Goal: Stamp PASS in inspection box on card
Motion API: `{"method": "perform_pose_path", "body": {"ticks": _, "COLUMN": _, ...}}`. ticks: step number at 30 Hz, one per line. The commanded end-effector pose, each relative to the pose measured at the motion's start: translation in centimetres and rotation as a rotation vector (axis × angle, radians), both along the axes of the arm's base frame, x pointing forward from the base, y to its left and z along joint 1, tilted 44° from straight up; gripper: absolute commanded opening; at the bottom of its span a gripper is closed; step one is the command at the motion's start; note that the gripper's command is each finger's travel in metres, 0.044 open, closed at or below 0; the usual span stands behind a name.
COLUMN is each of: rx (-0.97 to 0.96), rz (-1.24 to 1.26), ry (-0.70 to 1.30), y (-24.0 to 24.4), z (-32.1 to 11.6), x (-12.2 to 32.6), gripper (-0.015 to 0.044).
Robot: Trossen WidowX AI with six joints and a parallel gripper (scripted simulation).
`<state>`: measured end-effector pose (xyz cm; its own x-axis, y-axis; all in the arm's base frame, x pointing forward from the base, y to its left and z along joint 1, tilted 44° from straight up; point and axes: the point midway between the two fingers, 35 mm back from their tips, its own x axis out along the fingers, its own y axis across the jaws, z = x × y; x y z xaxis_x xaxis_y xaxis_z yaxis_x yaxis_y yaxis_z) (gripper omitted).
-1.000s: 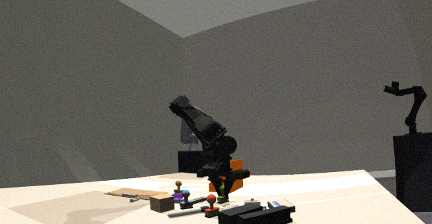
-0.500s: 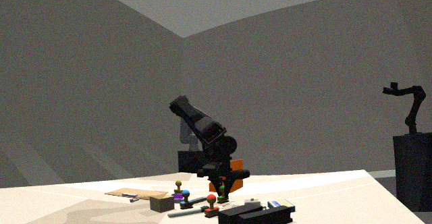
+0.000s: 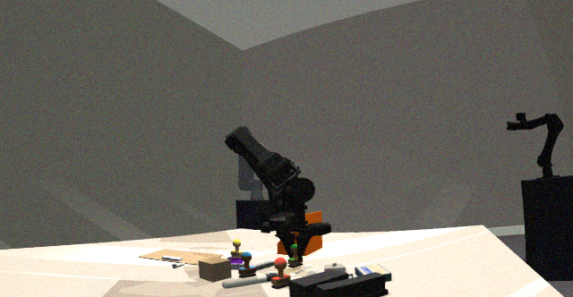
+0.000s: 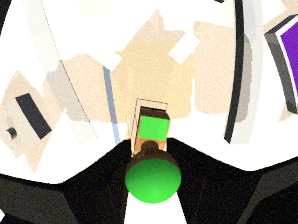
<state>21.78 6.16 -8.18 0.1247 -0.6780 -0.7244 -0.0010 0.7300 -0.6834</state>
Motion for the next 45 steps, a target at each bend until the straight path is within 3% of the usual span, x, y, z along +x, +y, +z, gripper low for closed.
{"method": "perform_pose_path", "body": {"ticks": 1, "rx": 0.003, "rz": -0.004, "ry": -0.002, "y": 0.3, "z": 0.2, "x": 0.0, "gripper": 0.0000}}
{"method": "perform_pose_path", "body": {"ticks": 39, "rx": 0.005, "rz": -0.004, "ry": -0.001, "y": 4.4, "z": 4.5, "x": -0.7, "gripper": 0.0000}}
{"method": "perform_pose_path", "body": {"ticks": 45, "rx": 0.023, "rz": -0.001, "ry": 0.004, "y": 4.1, "z": 5.8, "x": 1.9, "gripper": 0.0000}}
